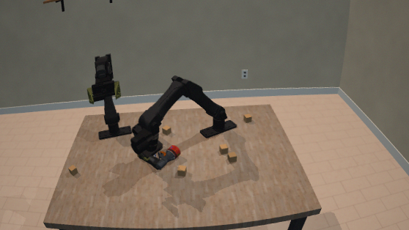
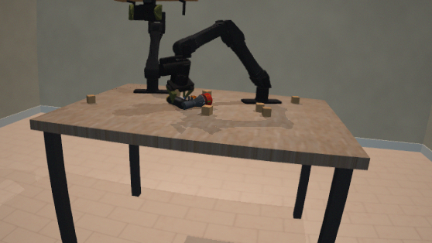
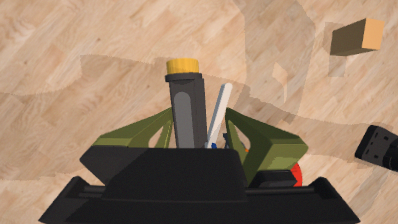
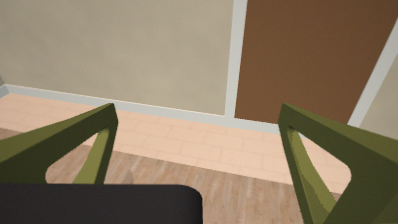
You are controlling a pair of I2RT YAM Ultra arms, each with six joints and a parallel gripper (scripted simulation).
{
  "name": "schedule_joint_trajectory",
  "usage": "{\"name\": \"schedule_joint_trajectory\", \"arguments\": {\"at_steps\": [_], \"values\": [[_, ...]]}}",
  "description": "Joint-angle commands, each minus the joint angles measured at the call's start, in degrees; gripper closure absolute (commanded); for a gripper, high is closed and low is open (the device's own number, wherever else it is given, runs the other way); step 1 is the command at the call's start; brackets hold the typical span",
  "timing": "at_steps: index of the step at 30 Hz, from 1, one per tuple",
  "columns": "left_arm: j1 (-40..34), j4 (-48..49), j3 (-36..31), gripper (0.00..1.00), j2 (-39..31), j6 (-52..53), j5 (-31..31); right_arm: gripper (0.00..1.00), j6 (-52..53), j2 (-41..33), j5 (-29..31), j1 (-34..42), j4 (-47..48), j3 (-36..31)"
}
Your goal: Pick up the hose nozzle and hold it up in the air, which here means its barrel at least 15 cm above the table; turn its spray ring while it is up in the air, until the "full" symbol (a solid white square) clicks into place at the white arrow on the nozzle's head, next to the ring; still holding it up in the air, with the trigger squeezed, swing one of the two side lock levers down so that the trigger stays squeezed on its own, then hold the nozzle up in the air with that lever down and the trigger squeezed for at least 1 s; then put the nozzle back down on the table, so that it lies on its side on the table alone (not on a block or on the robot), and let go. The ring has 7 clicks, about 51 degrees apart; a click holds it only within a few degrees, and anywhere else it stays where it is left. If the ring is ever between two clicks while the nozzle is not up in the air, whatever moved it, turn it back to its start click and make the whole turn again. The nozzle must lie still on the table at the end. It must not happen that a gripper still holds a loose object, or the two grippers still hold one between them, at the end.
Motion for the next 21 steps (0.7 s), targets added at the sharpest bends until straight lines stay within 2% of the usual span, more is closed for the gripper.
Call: {"name": "schedule_joint_trajectory", "arguments": {"at_steps": [1, 5, 8, 9, 11, 15, 17, 20, 21], "values": [[0.25, -1.82, 1.88, 0.37, -2.11, 0.47, 0.92, 0.0, -0.29, -0.07, 0.24, -0.39, -0.27, 1.43], [0.14, -1.75, 2.04, 0.37, -1.62, 0.42, 0.93, 0.0, -0.29, -0.07, 0.24, -0.39, -0.27, 1.43], [1.52, -7.01, 4.82, 0.37, -2.44, 1.8, 0.76, 0.0, -0.29, -0.07, 0.24, -0.39, -0.27, 1.43], [1.84, -8.63, 6.1, 0.37, 0.28, 2.13, 0.8, 0.0, -0.29, -0.07, 0.24, -0.39, -0.27, 1.43], [2.35, -10.9, 8.42, 0.37, 0.16, 2.67, 0.74, 0.0, -0.29, -0.07, 0.24, -0.39, -0.27, 1.43], [2.56, -9.51, 9.68, 0.37, 0.39, 2.48, 0.67, 0.0, -0.29, -0.07, 0.24, -0.39, -0.27, 1.43], [3.08, -13.93, 11.85, 0.37, -1.21, 3.41, 0.59, 0.0, -0.29, -0.07, 0.24, -0.39, -0.27, 1.43], [3.75, -17.46, 15.13, 0.37, 0.69, 4.26, 0.21, 0.0, -0.29, -0.07, 0.24, -0.39, -0.27, 1.43], [3.57, -14.71, 14.8, 0.37, 1.01, 3.75, 0.48, 0.0, -0.29, -0.07, 0.24, -0.39, -0.27, 1.43]]}}
